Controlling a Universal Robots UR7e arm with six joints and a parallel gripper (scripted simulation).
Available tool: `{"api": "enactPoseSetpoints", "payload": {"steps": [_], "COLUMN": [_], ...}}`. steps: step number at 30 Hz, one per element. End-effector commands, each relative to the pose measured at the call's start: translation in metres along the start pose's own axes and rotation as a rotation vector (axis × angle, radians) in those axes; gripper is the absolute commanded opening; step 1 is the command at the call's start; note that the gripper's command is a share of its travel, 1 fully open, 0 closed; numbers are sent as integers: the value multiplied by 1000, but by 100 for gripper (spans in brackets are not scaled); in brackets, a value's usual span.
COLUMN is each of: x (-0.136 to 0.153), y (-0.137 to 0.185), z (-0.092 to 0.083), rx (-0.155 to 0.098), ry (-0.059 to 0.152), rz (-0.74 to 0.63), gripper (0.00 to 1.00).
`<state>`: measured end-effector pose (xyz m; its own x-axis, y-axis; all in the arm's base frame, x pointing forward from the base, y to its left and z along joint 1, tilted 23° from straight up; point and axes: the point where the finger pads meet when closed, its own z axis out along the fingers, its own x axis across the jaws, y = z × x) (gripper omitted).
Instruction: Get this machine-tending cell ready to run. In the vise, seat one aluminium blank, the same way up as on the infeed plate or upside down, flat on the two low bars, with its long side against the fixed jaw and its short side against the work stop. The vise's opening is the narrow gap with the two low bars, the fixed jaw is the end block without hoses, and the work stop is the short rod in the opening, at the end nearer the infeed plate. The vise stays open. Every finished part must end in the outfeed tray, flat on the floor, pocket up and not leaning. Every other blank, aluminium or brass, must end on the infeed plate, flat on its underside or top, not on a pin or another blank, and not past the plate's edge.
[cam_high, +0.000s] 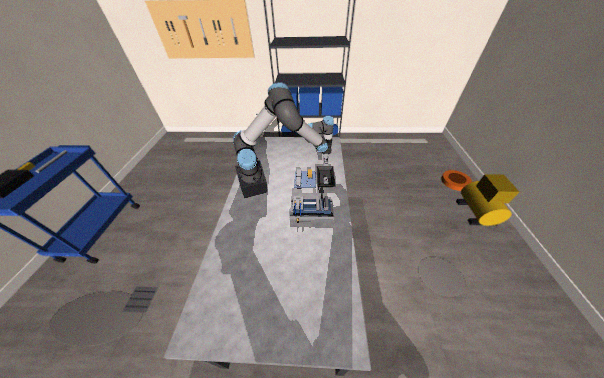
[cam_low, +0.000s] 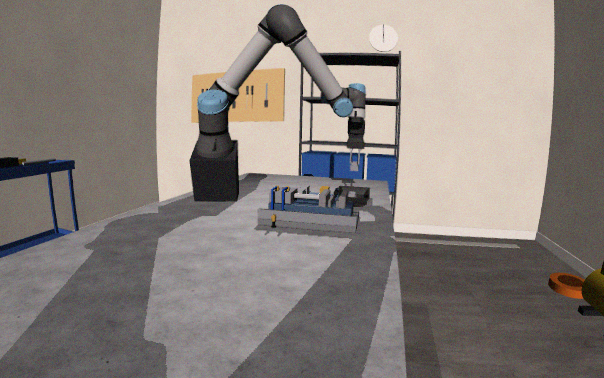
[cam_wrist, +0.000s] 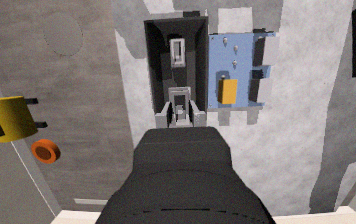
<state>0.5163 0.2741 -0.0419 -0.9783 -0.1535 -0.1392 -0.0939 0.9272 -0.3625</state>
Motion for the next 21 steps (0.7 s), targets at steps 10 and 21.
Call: {"api": "enactPoseSetpoints", "payload": {"steps": [10,21], "x": [0,-1], "y": [0,0], "z": [1,10], "rx": [-1,-1], "ry": [-2,-1], "rz": [0,1], "gripper": [0,0]}}
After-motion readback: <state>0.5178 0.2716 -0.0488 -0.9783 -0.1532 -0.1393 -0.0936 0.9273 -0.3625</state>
